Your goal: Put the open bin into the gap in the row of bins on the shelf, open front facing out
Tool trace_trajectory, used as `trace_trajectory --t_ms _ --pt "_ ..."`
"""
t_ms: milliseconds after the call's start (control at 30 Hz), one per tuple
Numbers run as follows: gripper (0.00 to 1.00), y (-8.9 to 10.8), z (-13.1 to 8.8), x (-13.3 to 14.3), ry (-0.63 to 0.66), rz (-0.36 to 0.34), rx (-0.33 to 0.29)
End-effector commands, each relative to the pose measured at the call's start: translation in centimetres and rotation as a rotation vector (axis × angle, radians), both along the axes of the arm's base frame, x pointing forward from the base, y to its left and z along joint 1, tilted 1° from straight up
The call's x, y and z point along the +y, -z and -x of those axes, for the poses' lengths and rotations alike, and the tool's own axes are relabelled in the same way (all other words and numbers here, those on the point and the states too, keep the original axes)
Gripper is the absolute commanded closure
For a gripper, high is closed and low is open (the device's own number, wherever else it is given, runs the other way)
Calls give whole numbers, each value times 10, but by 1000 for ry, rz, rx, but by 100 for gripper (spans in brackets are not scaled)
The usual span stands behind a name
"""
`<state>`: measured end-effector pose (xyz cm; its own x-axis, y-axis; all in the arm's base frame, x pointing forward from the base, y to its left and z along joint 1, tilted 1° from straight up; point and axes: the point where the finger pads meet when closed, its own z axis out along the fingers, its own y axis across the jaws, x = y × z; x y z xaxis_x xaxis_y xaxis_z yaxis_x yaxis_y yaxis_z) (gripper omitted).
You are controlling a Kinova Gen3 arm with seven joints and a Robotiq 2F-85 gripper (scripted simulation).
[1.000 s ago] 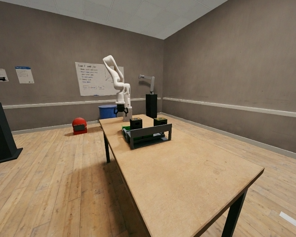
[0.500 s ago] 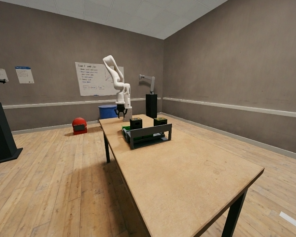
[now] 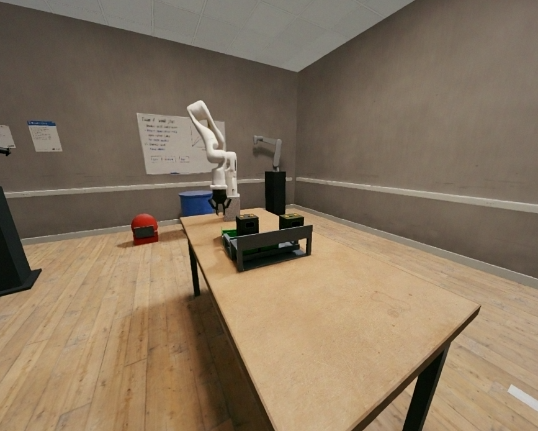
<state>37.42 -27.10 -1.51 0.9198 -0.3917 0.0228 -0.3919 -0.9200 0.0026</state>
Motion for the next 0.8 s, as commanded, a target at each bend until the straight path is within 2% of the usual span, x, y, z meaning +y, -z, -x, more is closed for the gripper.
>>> trace_trajectory --t_ms 0,233,400,767 --pt "65 -1 -1 0 0 1 -1" --pt "65 -1 -1 0 0 1 -1" --pt "65 29 -1 -1 0 1 -1" --pt "65 29 -1 -1 0 1 -1"
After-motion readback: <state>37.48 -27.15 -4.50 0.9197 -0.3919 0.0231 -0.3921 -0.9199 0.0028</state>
